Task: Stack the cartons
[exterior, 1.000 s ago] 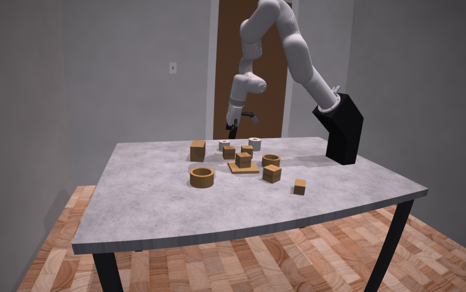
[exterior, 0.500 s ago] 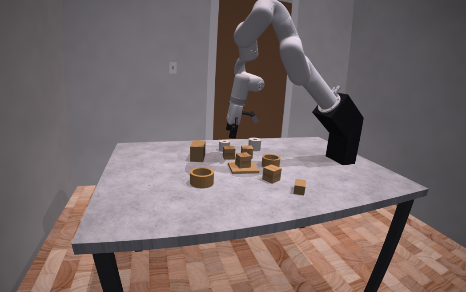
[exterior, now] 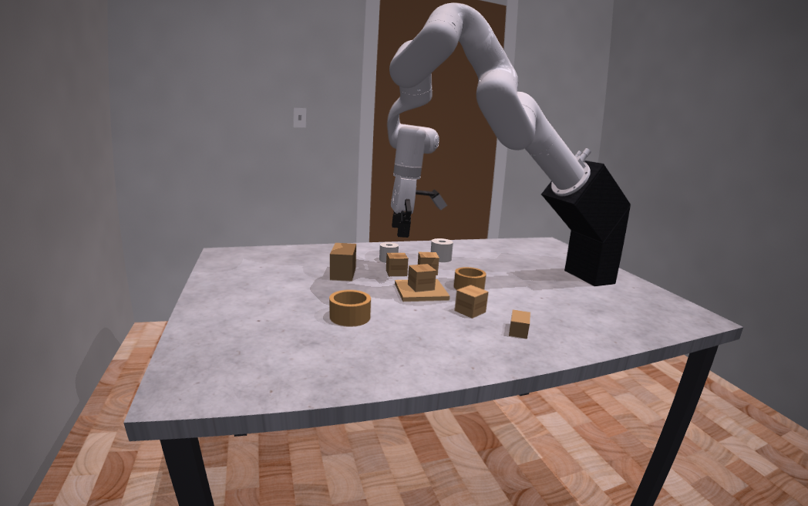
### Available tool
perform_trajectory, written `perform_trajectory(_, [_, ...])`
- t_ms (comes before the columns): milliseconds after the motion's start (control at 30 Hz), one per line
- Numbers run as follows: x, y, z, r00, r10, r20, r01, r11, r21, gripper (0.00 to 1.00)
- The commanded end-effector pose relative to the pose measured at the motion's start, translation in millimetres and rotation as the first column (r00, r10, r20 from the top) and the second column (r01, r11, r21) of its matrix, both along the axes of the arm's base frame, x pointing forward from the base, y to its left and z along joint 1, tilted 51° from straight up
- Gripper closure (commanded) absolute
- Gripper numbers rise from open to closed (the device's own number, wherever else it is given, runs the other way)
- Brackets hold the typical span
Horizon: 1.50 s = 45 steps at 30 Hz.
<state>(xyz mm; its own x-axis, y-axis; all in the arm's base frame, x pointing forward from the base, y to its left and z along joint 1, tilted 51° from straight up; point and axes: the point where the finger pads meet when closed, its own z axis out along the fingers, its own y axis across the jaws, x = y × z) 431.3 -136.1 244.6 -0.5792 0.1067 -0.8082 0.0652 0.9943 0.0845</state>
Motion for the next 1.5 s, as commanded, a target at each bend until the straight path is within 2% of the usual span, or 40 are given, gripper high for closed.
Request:
perform_trajectory(0, [2.0,1.0,2.7,0.998,0.031,-0.056,-0.03,0.999,0.032,0.0])
perform_trajectory(1467, [10.2,1.3,-1.5,0.998,0.032,-0.057,-0.03,0.999,0.033,0.0])
